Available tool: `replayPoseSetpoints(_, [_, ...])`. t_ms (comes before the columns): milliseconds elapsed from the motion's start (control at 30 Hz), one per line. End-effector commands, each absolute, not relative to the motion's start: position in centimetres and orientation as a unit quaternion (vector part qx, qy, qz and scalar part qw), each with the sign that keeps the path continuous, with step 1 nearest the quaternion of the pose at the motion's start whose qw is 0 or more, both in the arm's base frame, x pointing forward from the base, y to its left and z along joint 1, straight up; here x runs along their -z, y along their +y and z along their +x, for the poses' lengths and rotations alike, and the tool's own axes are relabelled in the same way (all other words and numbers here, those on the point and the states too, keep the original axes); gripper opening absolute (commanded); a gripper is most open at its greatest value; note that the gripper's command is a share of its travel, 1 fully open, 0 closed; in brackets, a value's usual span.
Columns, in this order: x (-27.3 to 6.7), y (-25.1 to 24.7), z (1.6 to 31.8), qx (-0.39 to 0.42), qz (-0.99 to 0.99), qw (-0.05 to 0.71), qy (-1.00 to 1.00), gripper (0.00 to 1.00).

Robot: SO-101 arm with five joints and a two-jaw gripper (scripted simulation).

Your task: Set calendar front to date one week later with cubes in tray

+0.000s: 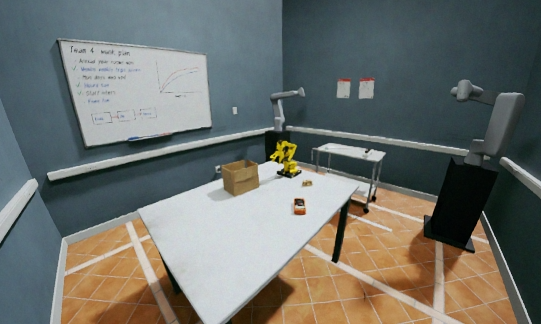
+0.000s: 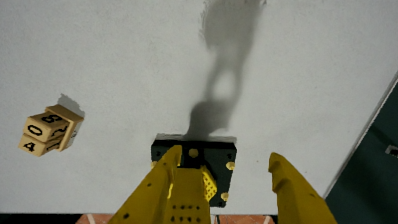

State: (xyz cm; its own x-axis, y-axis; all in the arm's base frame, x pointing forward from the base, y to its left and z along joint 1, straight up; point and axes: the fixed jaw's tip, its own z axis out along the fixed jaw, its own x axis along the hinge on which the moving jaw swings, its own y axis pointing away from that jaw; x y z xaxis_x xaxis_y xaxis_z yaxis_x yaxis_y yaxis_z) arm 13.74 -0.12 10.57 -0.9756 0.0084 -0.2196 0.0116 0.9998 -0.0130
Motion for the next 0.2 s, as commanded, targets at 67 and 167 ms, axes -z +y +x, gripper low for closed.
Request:
replayPoseSetpoints(67, [-10.42,-0.25,13.41,0.007,0.011,0.104,0.995,0.36])
replayPoseSetpoints(167, [-10.42,-0.25,13.41,0.007,0.011,0.104,0.995,0.36])
